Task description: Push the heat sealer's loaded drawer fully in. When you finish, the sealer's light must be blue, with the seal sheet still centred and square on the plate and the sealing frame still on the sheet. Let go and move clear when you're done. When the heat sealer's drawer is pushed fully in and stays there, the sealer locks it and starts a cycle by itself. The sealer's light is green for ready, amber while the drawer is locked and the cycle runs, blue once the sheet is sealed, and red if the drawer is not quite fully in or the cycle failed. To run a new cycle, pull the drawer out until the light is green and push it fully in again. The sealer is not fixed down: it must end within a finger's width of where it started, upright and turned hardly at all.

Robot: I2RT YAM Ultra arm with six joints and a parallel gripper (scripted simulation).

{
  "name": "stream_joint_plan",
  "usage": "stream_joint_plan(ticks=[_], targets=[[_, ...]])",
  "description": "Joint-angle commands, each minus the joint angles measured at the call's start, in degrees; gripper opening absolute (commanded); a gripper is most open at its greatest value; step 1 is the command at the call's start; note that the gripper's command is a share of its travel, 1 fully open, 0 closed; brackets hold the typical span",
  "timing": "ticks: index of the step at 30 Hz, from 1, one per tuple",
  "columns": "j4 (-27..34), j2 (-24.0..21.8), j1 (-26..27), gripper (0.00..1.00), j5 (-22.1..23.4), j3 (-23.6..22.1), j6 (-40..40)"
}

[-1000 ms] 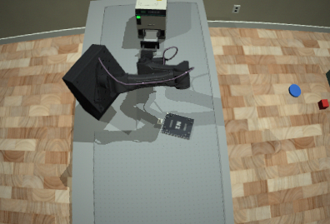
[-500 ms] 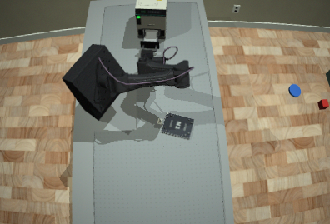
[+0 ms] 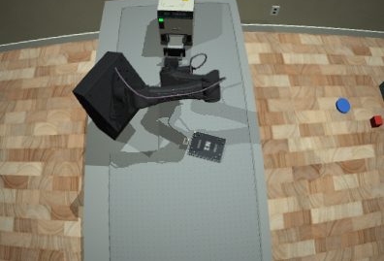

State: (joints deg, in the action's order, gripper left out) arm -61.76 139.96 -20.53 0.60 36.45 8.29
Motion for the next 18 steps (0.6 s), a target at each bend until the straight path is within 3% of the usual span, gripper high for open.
stream_joint_plan(ticks=[1, 18], targets=[[0.8, 0.9, -1.6, 0.30, 1.2, 1.3, -0.5], [1.3, 2.8, -1.7, 0.30, 1.2, 3.6, -0.4]])
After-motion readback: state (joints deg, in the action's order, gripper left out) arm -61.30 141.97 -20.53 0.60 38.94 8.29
